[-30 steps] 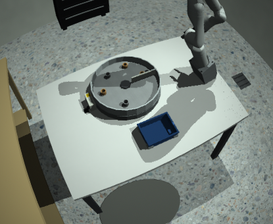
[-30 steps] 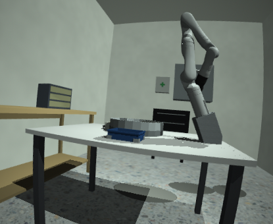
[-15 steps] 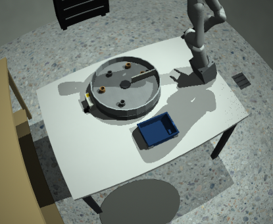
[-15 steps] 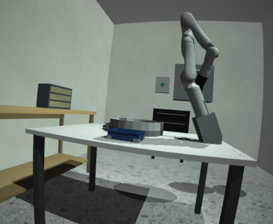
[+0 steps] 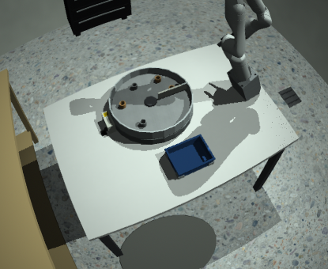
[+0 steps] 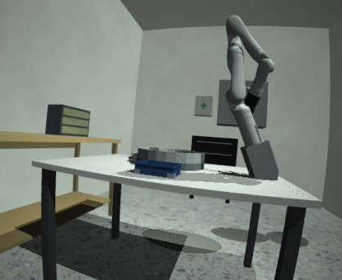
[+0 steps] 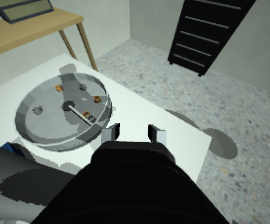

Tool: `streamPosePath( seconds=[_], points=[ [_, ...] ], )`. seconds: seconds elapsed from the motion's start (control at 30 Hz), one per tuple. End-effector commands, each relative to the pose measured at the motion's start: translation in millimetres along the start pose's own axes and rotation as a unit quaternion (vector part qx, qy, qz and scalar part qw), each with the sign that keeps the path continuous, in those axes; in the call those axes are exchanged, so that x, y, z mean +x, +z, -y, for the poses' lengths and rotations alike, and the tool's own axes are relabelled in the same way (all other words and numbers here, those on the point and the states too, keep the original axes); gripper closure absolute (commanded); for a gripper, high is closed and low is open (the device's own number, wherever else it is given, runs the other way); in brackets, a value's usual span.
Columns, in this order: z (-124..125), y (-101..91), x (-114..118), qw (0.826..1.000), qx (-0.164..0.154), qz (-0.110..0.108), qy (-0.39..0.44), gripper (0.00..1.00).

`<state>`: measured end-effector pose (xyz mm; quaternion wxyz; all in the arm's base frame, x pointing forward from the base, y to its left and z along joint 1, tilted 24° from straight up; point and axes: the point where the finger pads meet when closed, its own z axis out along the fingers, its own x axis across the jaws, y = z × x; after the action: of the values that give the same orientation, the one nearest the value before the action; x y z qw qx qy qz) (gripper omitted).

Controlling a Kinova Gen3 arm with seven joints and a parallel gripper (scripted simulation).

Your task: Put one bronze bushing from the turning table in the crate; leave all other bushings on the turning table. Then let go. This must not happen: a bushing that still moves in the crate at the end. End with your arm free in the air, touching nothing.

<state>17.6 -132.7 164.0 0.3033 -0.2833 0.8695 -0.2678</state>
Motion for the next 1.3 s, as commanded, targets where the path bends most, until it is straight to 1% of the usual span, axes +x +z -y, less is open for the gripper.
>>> streamPosePath(
  seconds=[0.0, 0.27, 0.3, 0.43, 0.83, 0.87, 1.0, 1.27],
  points=[
    [12, -2.4, -53, 1.0, 0.001, -0.008, 0.0, 0.0],
    [12, -2.4, -53, 1.0, 0.001, -0.008, 0.0, 0.0],
    [2, -0.7, -11, 1.0, 0.0, -0.002, 0.0, 0.0],
    [12, -3.3, -54, 1.0, 0.001, -0.007, 0.0, 0.0],
    [12, -3.3, -54, 1.0, 0.001, -0.007, 0.0, 0.0],
    [2, -0.9, -11, 1.0, 0.0, -0.001, 0.0, 0.0],
    [12, -4.1, -54, 1.0, 0.001, -0.007, 0.0, 0.0],
    [12, -4.1, -54, 1.0, 0.001, -0.007, 0.0, 0.0]
  ],
)
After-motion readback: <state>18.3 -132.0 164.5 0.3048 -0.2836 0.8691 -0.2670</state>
